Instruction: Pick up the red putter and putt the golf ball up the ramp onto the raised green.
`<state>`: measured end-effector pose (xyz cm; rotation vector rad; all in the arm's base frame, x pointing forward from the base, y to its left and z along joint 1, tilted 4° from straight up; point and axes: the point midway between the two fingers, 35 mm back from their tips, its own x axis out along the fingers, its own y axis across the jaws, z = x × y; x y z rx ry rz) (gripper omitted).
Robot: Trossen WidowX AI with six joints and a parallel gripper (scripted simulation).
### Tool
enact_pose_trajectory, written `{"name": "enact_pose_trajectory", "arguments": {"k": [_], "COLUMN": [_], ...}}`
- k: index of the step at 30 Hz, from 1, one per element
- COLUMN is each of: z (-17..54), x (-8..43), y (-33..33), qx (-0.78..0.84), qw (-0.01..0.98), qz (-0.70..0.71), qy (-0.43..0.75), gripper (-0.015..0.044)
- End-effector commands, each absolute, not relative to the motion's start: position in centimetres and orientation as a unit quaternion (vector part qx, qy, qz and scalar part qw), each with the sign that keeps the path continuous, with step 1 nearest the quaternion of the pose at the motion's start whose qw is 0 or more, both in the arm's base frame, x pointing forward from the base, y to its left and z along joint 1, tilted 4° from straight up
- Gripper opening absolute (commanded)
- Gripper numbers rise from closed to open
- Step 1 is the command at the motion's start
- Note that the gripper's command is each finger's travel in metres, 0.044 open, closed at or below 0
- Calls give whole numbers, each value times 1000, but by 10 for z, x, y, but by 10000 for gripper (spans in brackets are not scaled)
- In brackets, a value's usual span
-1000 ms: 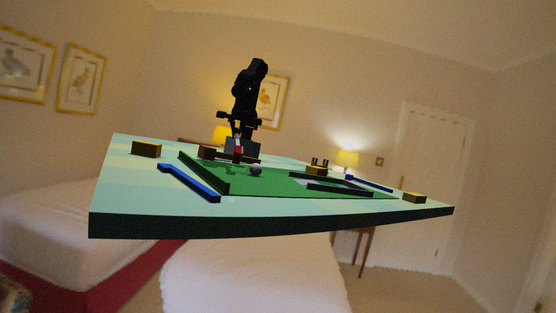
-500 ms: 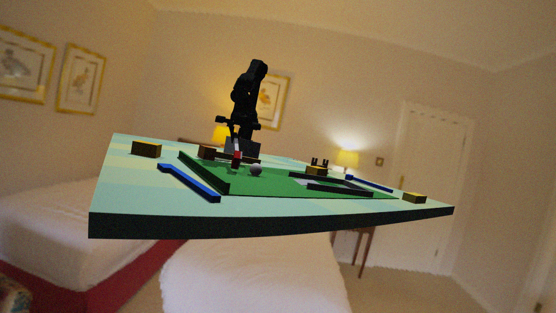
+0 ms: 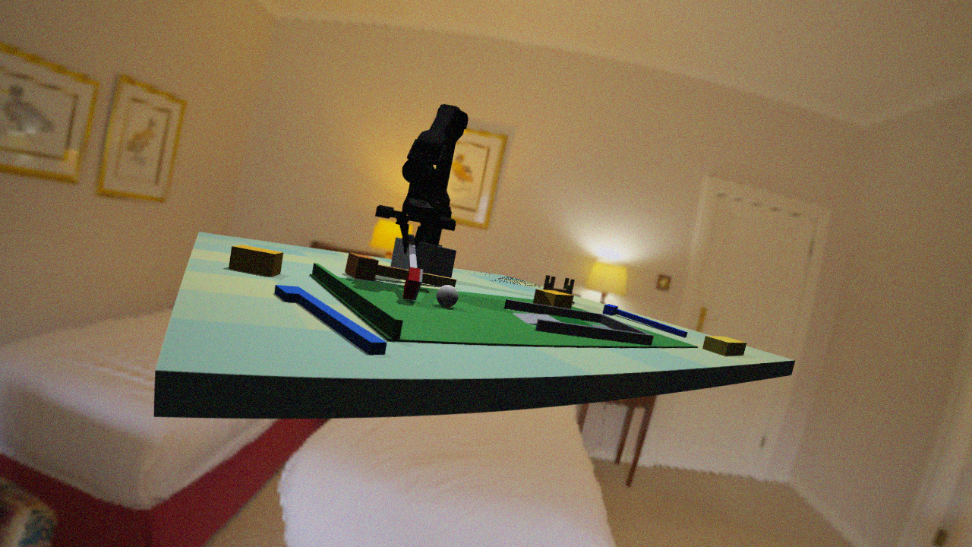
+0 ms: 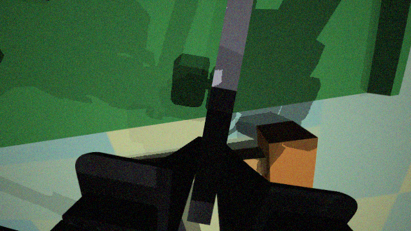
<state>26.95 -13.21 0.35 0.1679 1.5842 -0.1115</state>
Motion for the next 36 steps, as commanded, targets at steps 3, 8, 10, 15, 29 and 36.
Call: {"name": "enact_pose_trajectory", "arguments": {"k": [3,8,10,15,29,36], "z": [3,0,0,-1,5,26], "x": [269,266,265,264,292,294], "y": [-140,-159,-162,-159,-24,-26], "qx": [76,77,77,82,82,82], "qw": [699,700,701,698,701,701], "qz": [-51,-52,-52,-54,-48,-48], "qy": [709,708,707,709,707,707], "gripper": [0,0,0,0,0,0]}}
